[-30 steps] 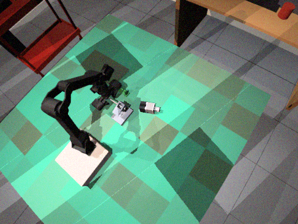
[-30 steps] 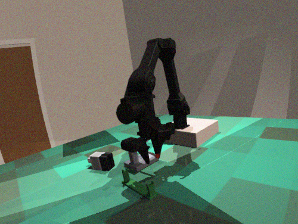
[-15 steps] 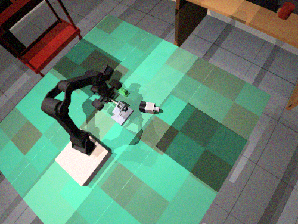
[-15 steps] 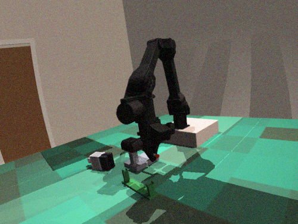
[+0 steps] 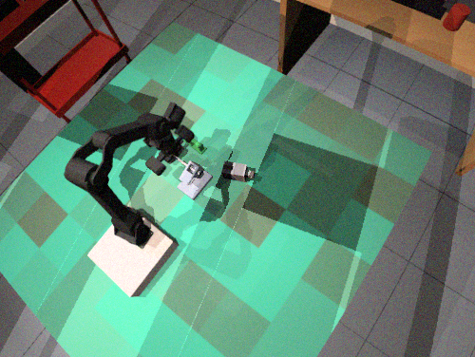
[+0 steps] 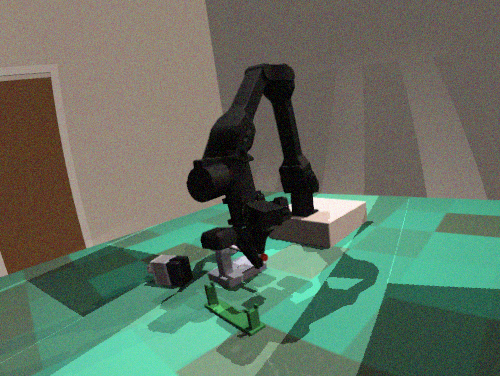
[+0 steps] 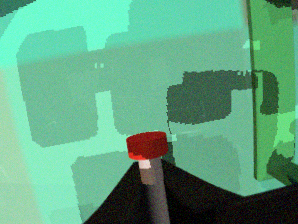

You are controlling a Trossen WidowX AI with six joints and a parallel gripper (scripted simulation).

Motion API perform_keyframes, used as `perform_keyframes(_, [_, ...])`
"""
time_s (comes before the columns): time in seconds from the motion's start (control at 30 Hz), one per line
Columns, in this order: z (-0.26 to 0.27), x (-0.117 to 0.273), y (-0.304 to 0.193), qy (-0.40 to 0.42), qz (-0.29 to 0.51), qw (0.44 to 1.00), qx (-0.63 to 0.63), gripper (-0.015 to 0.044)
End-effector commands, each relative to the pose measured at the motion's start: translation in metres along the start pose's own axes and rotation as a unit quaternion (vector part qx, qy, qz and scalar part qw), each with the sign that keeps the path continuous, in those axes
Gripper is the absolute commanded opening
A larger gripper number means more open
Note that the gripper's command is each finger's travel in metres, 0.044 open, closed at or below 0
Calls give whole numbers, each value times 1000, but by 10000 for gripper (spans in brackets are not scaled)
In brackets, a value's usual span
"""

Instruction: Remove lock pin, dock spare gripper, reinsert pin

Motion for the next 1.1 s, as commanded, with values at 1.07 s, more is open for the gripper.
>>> perform_keyframes(1.07, [-4, 4, 20, -1, -20, 1000, 6, 0])
Point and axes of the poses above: the point midway between the two fingers, 35 mm back from their tips, its own x axis back along the fingers, its own z axis across the jaws, y = z × x, the point moved 9 cm from there along x, back along the fingers, and after that the axes turned 8 degrees about x, right-handed, at the moved point
